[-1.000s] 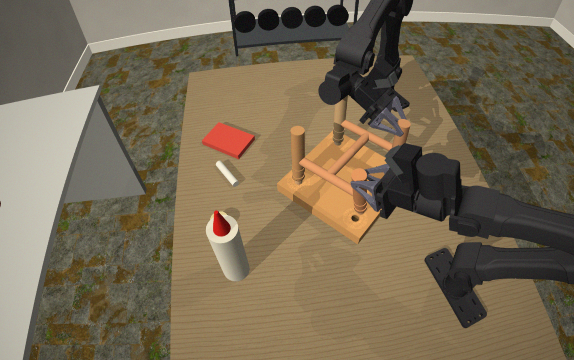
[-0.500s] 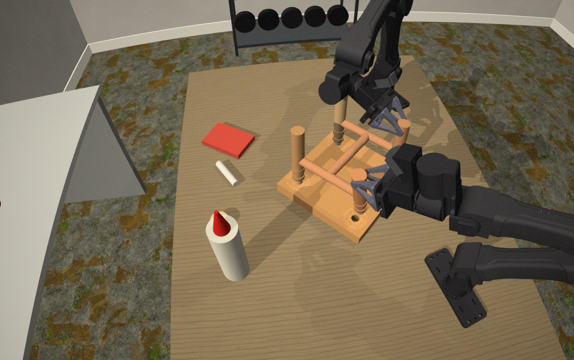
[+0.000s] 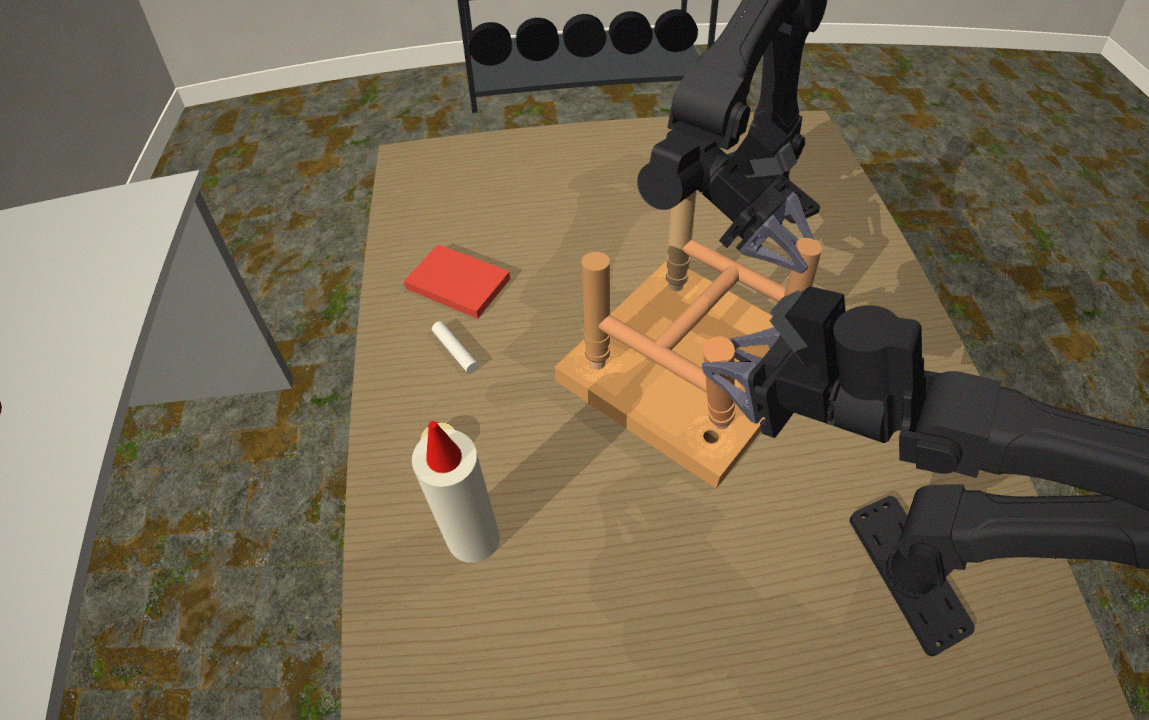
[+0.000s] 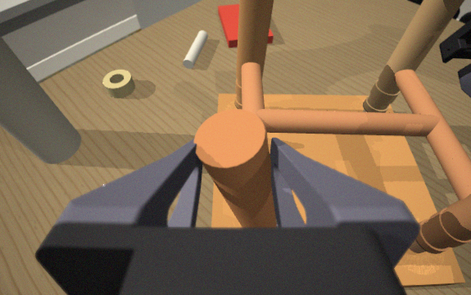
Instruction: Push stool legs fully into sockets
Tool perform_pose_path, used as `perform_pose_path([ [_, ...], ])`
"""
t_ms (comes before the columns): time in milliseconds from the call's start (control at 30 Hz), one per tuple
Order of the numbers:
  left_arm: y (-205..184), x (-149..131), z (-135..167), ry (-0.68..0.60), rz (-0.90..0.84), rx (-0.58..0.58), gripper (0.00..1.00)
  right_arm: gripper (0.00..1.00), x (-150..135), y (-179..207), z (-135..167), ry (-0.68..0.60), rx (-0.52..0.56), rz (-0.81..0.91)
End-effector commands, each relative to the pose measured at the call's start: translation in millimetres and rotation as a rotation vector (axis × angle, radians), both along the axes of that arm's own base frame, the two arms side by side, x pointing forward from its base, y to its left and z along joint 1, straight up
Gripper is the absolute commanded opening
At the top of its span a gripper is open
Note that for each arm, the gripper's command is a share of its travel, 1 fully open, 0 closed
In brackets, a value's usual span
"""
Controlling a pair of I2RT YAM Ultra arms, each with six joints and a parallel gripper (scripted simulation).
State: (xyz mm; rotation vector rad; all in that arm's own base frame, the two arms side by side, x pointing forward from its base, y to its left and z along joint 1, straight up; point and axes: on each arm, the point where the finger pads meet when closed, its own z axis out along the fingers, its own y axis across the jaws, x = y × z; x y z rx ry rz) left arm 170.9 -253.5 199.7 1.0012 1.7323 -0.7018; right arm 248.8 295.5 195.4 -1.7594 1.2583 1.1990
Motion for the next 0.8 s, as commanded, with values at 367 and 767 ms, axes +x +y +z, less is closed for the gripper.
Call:
perform_pose_path([
  [367, -3.6, -5.7, 1.5, -0.015, -0.036, 0.004, 0.28, 0.28, 14.1, 2.2, 11.1, -0.048, 0.039, -0.014],
  [767, -8.3, -16.6, 0.2, -0.002, -0.09, -0.003, 0.28, 0.28, 22.6, 2.4, 10.4, -0.082, 0.043, -0.023],
])
